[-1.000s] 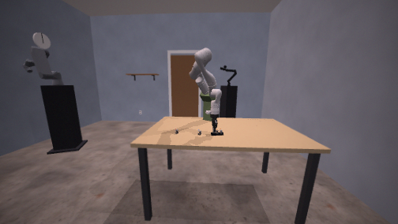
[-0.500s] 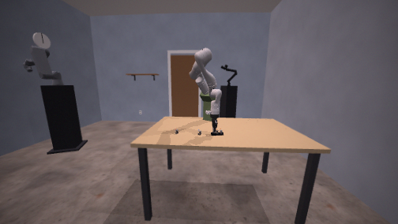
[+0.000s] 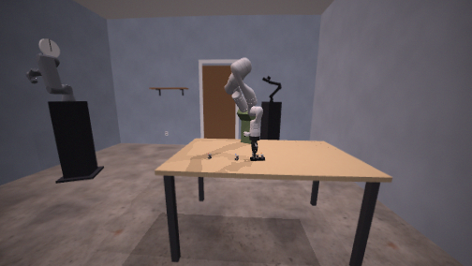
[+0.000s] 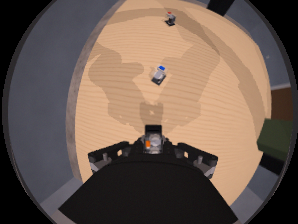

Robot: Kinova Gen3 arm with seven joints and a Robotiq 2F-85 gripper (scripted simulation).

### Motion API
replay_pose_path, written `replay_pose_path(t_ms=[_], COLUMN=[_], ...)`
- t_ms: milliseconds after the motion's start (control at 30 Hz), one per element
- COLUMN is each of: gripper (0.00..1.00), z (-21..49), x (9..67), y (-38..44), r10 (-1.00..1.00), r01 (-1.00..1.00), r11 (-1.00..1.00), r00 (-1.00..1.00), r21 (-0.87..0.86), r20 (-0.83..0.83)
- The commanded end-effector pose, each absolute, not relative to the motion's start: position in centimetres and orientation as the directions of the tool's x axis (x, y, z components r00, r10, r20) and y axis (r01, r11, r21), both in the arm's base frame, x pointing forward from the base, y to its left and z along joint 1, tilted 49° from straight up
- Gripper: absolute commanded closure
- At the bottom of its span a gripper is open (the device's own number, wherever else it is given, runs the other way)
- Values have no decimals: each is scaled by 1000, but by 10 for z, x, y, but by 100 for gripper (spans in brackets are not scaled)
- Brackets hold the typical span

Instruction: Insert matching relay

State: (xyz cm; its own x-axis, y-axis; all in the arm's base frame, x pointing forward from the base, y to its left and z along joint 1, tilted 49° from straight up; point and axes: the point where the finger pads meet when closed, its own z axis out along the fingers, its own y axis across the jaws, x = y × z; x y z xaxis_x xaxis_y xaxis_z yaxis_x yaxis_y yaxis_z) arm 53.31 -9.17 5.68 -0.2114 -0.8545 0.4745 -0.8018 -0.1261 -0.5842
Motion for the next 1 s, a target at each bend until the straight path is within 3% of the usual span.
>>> replay_pose_path(t_ms=[0,967], gripper=[100,100], z=[56,51], x=[536,539], y=[-91,-94], r10=[-856,-856], r01=[-798,-799], r11=[-125,-125], r00=[-214,-213], r21=[-589,-589], r20=[471,471])
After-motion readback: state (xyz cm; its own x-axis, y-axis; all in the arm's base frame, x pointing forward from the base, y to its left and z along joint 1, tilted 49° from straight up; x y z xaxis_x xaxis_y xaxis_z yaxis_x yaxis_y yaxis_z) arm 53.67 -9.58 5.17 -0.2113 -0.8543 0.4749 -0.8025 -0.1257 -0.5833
